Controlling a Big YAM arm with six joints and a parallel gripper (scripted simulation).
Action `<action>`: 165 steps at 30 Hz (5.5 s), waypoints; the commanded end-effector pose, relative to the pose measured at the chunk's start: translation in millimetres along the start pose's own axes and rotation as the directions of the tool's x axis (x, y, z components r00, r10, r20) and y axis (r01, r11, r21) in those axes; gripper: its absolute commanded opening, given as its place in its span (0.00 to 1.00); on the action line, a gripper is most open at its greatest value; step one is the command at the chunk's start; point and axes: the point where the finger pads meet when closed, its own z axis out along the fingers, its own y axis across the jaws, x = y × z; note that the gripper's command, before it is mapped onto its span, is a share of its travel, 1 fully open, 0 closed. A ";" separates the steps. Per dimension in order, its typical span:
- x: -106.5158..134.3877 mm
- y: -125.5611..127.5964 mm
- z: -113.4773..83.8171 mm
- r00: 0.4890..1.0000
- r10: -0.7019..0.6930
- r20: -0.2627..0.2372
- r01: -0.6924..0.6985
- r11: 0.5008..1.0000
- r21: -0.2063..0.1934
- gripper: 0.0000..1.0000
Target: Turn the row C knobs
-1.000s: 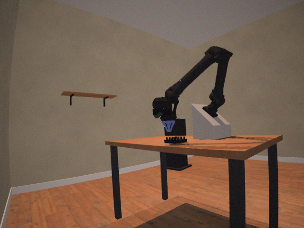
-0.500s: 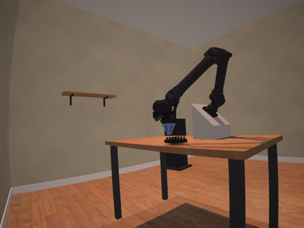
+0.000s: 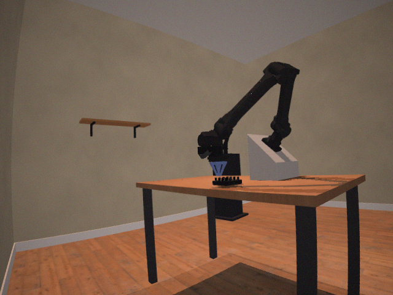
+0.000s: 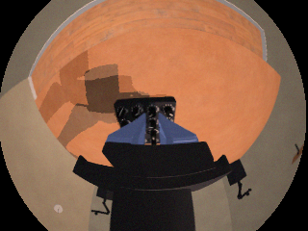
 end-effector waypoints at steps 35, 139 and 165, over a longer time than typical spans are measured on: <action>0.8 -0.7 5.6 1.000 0.014 -0.003 -0.014 1.000 -0.004 0.20; -12.5 10.9 -5.6 1.000 -0.015 0.024 0.015 1.000 -0.002 0.20; -8.5 9.0 -5.6 1.000 -0.007 0.020 0.007 1.000 -0.002 0.20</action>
